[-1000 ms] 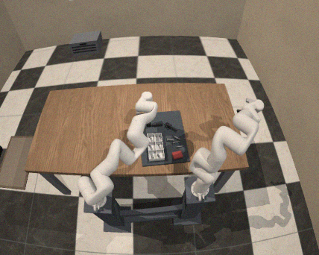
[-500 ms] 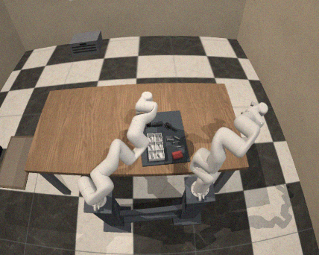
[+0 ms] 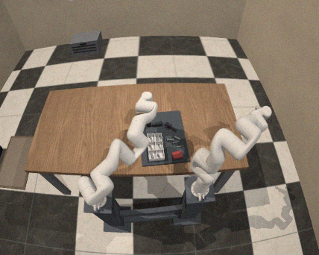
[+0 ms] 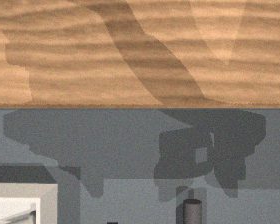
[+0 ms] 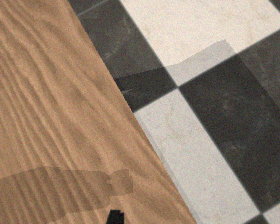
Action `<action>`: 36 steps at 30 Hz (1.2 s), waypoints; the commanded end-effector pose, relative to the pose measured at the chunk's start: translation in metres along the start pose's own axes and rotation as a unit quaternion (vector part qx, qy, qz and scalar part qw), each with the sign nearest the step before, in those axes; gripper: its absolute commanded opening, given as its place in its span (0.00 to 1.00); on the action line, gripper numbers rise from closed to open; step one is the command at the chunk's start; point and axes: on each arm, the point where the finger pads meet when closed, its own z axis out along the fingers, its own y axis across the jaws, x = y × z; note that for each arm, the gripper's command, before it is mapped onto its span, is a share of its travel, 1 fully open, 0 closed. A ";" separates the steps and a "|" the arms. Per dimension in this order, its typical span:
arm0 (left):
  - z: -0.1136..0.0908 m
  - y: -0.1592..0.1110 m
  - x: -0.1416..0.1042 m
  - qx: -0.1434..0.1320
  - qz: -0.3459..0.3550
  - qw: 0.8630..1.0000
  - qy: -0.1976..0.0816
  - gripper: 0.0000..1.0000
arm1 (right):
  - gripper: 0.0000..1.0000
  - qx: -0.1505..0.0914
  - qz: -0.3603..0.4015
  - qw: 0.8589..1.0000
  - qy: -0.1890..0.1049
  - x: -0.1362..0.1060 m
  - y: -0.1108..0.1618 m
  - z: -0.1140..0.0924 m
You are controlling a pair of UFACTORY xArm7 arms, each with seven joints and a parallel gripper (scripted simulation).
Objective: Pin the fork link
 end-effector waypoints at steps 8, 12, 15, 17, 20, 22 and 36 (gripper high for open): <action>-0.003 0.001 -0.001 -0.002 0.000 1.000 -0.001 1.00 | 1.00 -0.018 0.052 0.998 -0.013 -0.024 0.033 -0.015; -0.003 0.001 -0.001 -0.002 0.000 1.000 -0.001 1.00 | 1.00 -0.023 0.069 0.997 -0.017 -0.032 0.042 -0.019; -0.003 0.001 -0.001 -0.002 0.000 1.000 -0.001 1.00 | 1.00 -0.026 0.081 0.996 -0.021 -0.038 0.048 -0.022; -0.003 0.001 -0.001 -0.002 0.000 1.000 -0.001 1.00 | 1.00 -0.028 0.088 0.995 -0.022 -0.041 0.052 -0.023; -0.003 0.001 -0.001 -0.002 0.000 1.000 -0.001 1.00 | 1.00 -0.032 0.099 0.994 -0.026 -0.047 0.058 -0.026; -0.003 0.001 -0.001 -0.002 0.000 1.000 -0.001 1.00 | 1.00 -0.034 0.108 0.993 -0.028 -0.052 0.063 -0.028; -0.003 0.001 -0.001 -0.002 0.000 1.000 -0.001 1.00 | 1.00 -0.050 0.165 0.984 -0.042 -0.083 0.090 -0.042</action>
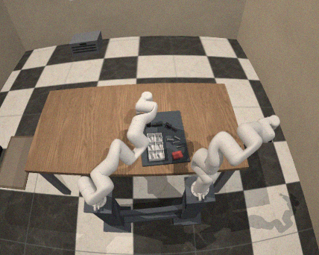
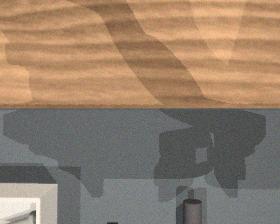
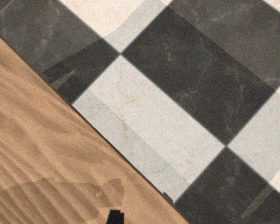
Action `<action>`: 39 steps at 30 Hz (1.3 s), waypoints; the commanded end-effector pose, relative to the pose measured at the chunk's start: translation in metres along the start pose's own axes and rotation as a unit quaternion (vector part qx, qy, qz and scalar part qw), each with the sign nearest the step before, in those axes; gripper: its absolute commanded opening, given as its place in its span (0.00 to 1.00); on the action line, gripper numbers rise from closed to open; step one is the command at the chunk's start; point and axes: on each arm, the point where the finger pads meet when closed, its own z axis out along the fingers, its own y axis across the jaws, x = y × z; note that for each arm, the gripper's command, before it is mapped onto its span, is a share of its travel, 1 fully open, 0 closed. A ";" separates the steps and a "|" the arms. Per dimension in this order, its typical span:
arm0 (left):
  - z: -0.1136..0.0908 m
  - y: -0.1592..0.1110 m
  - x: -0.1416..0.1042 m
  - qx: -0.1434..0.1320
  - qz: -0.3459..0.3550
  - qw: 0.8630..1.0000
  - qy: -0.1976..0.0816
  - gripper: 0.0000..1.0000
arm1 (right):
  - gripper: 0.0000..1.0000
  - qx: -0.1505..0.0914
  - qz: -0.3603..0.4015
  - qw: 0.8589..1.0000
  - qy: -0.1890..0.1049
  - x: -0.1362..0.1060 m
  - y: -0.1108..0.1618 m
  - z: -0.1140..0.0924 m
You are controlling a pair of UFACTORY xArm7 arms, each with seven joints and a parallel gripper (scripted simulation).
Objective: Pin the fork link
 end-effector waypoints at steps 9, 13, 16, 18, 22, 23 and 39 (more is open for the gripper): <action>-0.003 0.001 -0.001 -0.002 0.000 1.000 -0.001 1.00 | 1.00 -0.017 0.061 0.998 -0.013 -0.024 0.037 -0.012; -0.003 0.001 -0.001 -0.002 0.000 1.000 -0.001 1.00 | 1.00 -0.022 0.079 0.997 -0.017 -0.032 0.046 -0.015; -0.003 0.001 -0.001 -0.002 0.000 1.000 -0.001 1.00 | 1.00 -0.025 0.090 0.995 -0.020 -0.037 0.052 -0.017; -0.003 0.001 -0.001 -0.002 0.000 1.000 -0.001 1.00 | 1.00 -0.027 0.099 0.994 -0.022 -0.041 0.057 -0.019; -0.003 0.001 -0.001 -0.002 0.000 1.000 -0.001 1.00 | 1.00 -0.031 0.117 0.992 -0.026 -0.050 0.066 -0.022; -0.003 0.001 -0.001 -0.002 0.000 1.000 -0.001 1.00 | 1.00 -0.032 0.122 0.992 -0.027 -0.052 0.069 -0.023; -0.003 0.001 -0.001 -0.002 0.000 1.000 -0.001 1.00 | 1.00 -0.049 0.194 0.979 -0.043 -0.087 0.102 -0.035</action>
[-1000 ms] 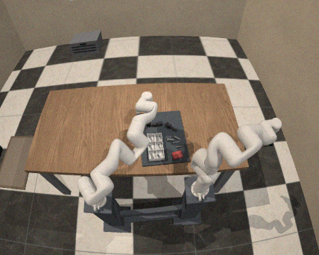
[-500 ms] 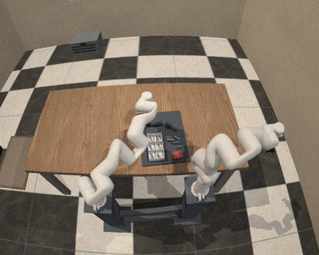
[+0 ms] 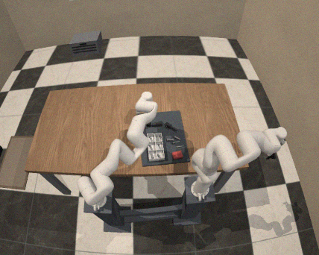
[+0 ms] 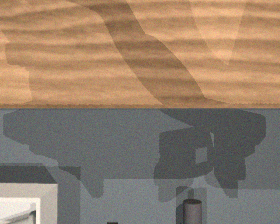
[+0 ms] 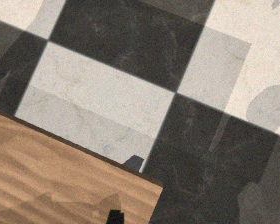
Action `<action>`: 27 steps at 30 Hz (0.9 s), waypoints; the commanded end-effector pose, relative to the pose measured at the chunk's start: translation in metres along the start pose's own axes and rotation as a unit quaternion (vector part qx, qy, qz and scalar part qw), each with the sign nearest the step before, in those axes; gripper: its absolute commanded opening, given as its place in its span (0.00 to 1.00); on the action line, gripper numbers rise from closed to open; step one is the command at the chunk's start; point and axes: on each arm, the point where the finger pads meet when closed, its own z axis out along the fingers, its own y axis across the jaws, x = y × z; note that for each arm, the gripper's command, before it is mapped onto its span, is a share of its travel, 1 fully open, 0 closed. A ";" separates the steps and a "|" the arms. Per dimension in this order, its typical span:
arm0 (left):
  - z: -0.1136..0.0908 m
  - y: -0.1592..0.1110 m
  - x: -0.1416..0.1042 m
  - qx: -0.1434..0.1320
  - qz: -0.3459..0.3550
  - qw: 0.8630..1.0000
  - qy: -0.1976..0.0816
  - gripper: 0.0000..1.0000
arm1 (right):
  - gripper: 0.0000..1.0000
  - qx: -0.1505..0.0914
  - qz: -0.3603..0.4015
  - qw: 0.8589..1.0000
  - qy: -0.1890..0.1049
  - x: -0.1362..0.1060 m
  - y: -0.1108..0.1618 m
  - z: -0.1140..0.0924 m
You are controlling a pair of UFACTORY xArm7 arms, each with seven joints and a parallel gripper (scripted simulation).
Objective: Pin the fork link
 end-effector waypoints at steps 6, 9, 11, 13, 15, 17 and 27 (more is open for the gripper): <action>-0.003 0.001 -0.001 -0.002 0.000 1.000 -0.001 1.00 | 1.00 -0.011 0.048 0.999 -0.008 -0.015 0.028 -0.007; -0.003 0.001 -0.001 -0.002 0.000 1.000 -0.001 1.00 | 1.00 -0.015 0.066 0.998 -0.012 -0.022 0.038 -0.008; -0.003 0.001 -0.001 -0.002 0.000 1.000 -0.001 1.00 | 1.00 -0.016 0.074 0.997 -0.014 -0.025 0.043 -0.009; -0.003 0.001 -0.001 -0.002 0.000 1.000 -0.001 1.00 | 1.00 -0.018 0.084 0.996 -0.016 -0.029 0.048 -0.010; -0.003 0.001 -0.001 -0.002 0.000 1.000 -0.001 1.00 | 1.00 -0.020 0.093 0.995 -0.019 -0.032 0.053 -0.011; -0.003 0.001 -0.001 -0.002 0.000 1.000 -0.001 1.00 | 1.00 -0.022 0.103 0.994 -0.021 -0.036 0.058 -0.012; -0.003 0.001 -0.001 -0.002 0.000 1.000 -0.001 1.00 | 1.00 -0.031 0.150 0.988 -0.031 -0.056 0.082 -0.016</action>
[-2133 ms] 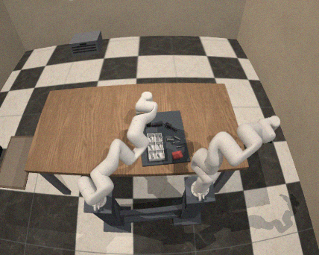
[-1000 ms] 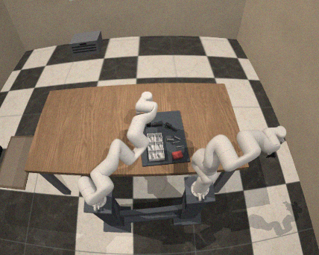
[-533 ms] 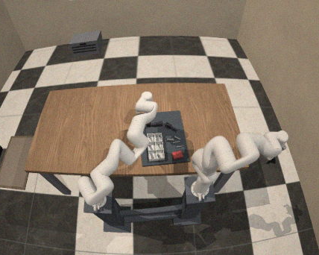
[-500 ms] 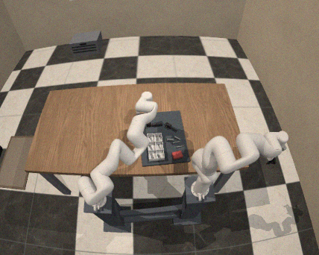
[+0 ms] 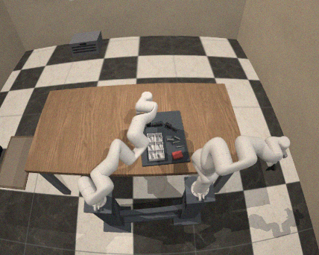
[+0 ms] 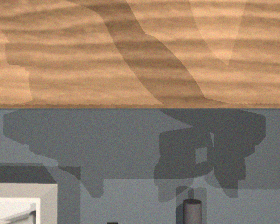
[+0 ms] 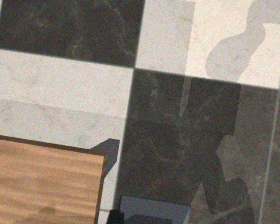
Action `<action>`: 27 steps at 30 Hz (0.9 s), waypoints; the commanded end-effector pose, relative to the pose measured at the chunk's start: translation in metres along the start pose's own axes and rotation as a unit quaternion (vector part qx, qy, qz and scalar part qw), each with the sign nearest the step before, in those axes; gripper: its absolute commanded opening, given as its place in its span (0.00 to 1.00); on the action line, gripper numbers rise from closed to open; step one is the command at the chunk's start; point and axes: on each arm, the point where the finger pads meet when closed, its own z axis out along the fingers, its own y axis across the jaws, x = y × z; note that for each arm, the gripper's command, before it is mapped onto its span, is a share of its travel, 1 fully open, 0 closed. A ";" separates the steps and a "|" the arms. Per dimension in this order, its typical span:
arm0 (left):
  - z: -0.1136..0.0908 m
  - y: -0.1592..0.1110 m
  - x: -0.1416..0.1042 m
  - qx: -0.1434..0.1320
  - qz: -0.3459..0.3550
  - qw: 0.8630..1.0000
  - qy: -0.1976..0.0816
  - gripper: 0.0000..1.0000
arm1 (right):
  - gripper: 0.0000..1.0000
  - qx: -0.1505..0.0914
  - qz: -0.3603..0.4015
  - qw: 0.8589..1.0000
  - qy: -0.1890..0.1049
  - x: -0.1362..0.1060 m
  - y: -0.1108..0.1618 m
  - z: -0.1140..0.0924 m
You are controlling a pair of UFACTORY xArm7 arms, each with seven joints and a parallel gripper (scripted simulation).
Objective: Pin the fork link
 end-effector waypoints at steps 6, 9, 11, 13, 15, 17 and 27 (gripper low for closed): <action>-0.003 0.001 -0.001 -0.002 0.000 1.000 -0.001 1.00 | 1.00 -0.010 0.056 0.998 -0.010 -0.016 0.032 -0.005; -0.003 0.001 -0.001 -0.002 0.000 1.000 -0.001 1.00 | 1.00 -0.012 0.066 0.998 -0.012 -0.019 0.038 -0.005; -0.003 0.001 -0.001 -0.002 0.000 1.000 -0.001 1.00 | 1.00 -0.012 0.067 0.998 -0.012 -0.019 0.039 -0.005; -0.003 0.001 -0.001 -0.002 0.000 1.000 -0.001 1.00 | 1.00 -0.012 0.068 0.998 -0.012 -0.019 0.039 -0.005; -0.003 0.001 -0.001 -0.002 0.000 1.000 -0.001 1.00 | 1.00 -0.012 0.068 0.998 -0.012 -0.019 0.039 -0.005; -0.003 0.001 -0.001 -0.002 0.000 1.000 -0.001 1.00 | 1.00 -0.012 0.068 0.998 -0.012 -0.019 0.039 -0.005; -0.003 0.001 -0.001 -0.002 0.000 1.000 -0.001 1.00 | 1.00 -0.012 0.068 0.998 -0.012 -0.019 0.039 -0.005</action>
